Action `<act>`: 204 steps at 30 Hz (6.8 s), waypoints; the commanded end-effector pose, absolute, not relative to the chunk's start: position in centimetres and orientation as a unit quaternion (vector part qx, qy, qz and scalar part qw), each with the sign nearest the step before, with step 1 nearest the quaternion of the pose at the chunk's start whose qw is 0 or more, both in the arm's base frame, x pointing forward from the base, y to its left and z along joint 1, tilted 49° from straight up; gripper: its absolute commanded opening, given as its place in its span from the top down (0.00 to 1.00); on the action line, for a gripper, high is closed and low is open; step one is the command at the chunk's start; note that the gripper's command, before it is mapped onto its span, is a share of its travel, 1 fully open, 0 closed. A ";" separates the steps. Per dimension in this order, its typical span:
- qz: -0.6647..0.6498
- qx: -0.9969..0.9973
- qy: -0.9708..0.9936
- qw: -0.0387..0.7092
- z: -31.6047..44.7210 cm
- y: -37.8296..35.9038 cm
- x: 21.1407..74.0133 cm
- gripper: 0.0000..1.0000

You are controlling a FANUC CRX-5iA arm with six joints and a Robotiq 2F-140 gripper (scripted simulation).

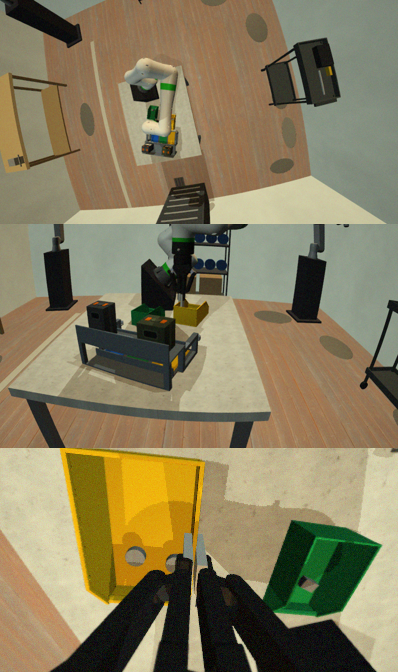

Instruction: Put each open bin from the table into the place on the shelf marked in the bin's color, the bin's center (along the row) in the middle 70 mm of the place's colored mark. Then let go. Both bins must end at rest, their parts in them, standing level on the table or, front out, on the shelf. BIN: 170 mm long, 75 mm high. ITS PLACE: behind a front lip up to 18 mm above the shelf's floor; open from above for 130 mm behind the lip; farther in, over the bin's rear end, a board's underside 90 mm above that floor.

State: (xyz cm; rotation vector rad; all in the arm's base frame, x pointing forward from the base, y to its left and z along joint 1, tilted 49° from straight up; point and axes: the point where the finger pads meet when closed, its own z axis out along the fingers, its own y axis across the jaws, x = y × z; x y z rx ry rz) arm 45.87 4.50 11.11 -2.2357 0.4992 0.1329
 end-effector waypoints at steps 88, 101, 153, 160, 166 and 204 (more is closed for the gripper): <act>0.102 -0.884 0.175 0.422 6.1 7.6 50.3 1.00; 0.102 -0.884 0.175 0.422 6.1 7.6 50.3 1.00; 0.102 -0.884 0.175 0.422 5.4 6.7 52.9 1.00; 0.102 -0.884 0.175 0.422 5.1 6.5 53.6 1.00; 0.102 -0.884 0.175 0.422 5.0 6.3 54.1 1.00; 0.102 -0.884 0.175 0.422 4.0 5.2 57.6 1.00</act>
